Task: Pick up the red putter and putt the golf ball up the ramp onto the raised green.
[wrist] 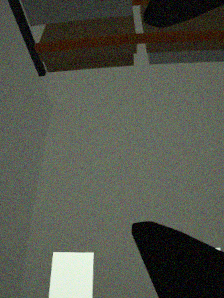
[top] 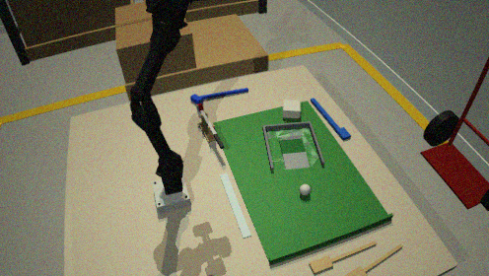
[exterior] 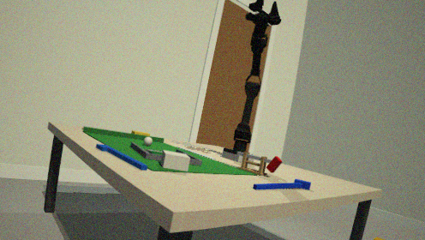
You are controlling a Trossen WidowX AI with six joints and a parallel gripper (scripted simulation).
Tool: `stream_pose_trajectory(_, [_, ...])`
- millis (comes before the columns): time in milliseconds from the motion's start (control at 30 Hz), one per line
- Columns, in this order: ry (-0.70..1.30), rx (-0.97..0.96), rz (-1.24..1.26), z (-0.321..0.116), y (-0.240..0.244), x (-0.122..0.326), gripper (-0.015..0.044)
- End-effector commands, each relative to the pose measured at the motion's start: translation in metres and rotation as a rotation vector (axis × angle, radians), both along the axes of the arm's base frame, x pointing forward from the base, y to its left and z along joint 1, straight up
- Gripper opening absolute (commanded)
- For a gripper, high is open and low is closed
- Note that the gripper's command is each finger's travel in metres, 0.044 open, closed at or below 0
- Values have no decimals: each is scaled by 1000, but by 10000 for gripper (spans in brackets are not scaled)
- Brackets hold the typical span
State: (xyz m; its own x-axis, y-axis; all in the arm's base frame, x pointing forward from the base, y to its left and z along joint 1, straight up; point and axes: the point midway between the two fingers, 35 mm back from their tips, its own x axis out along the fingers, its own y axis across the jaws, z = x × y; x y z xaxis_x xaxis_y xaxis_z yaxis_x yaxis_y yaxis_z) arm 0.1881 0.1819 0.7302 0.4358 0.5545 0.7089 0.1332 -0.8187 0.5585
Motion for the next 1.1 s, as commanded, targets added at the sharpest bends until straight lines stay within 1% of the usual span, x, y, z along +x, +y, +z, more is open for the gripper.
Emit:
stream_pose_trajectory(0, [-12, -195, -141, -36, 23, 35, 440])
stream_pose_trajectory(133, [-52, -405, -280, -73, 40, 64, 440])
stream_pose_trajectory(233, [-106, -626, -391, -113, 53, 89, 440])
stream_pose_trajectory(500, [-237, -1021, -514, -188, 68, 125, 440])
stream_pose_trajectory(800, [-455, -1471, -533, -282, 72, 151, 440])
stream_pose_trajectory(1067, [-718, -1823, -426, -366, 65, 158, 440])
